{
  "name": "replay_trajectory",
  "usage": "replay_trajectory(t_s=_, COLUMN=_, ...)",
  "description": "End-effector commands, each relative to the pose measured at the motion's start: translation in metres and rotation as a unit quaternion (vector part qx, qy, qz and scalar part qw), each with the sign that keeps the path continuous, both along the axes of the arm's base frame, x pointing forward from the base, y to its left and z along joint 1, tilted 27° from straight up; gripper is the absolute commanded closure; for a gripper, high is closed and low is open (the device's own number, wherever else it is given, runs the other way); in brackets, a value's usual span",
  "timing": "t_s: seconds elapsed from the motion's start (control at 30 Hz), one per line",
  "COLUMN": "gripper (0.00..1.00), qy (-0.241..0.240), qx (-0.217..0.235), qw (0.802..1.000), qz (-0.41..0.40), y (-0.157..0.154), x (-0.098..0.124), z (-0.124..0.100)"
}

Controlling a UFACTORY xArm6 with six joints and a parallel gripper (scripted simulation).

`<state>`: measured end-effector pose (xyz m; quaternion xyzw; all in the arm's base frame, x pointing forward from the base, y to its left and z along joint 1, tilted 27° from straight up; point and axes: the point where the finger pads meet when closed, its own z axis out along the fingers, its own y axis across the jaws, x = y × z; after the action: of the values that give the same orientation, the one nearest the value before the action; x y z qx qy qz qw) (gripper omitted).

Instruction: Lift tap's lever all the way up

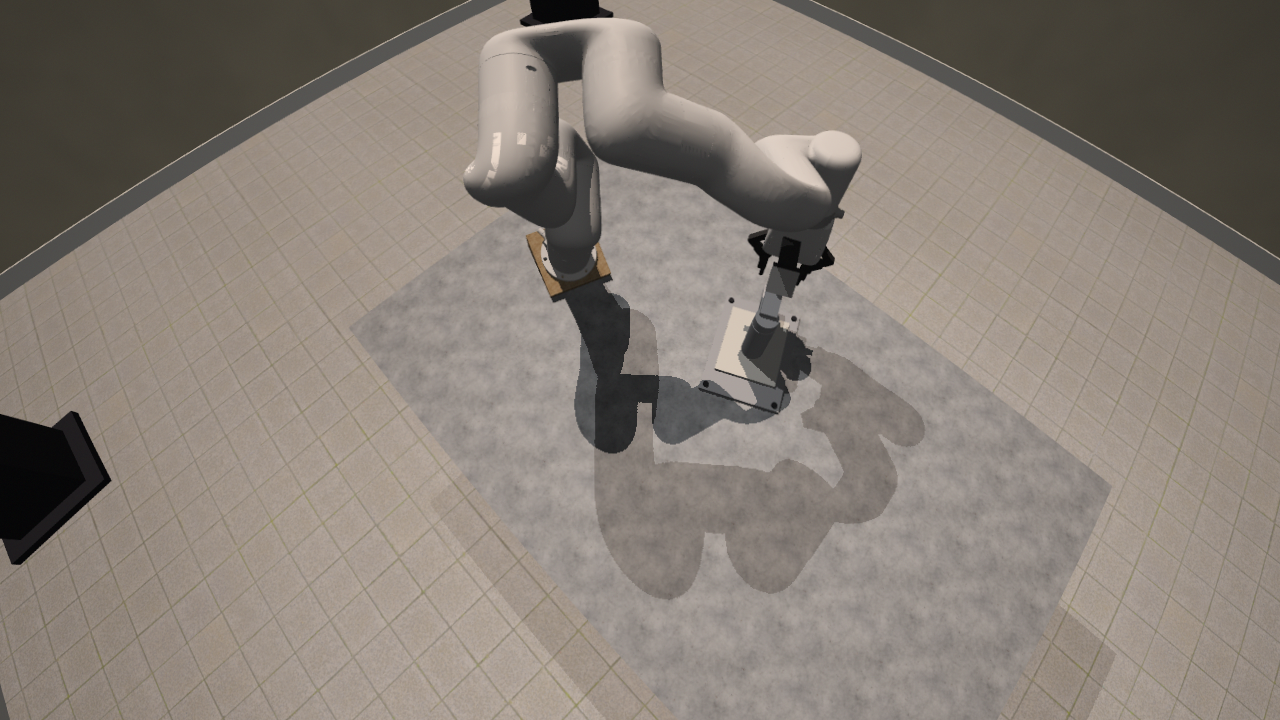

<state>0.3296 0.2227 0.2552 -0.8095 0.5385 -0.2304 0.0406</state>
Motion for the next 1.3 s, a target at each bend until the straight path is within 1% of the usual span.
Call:
replay_trajectory(t_s=0.0, gripper=0.28, qy=-0.001, qx=0.001, qw=1.0, qz=0.0, y=0.001, x=0.001, z=0.001)
replay_trajectory(t_s=0.4, gripper=0.28, qy=-0.001, qx=0.001, qw=1.0, qz=0.0, y=0.0, x=0.003, z=-0.004)
replay_trajectory(t_s=1.27, gripper=0.28, qy=-0.001, qx=0.001, qw=1.0, qz=0.0, y=-0.005, x=0.013, z=-0.026)
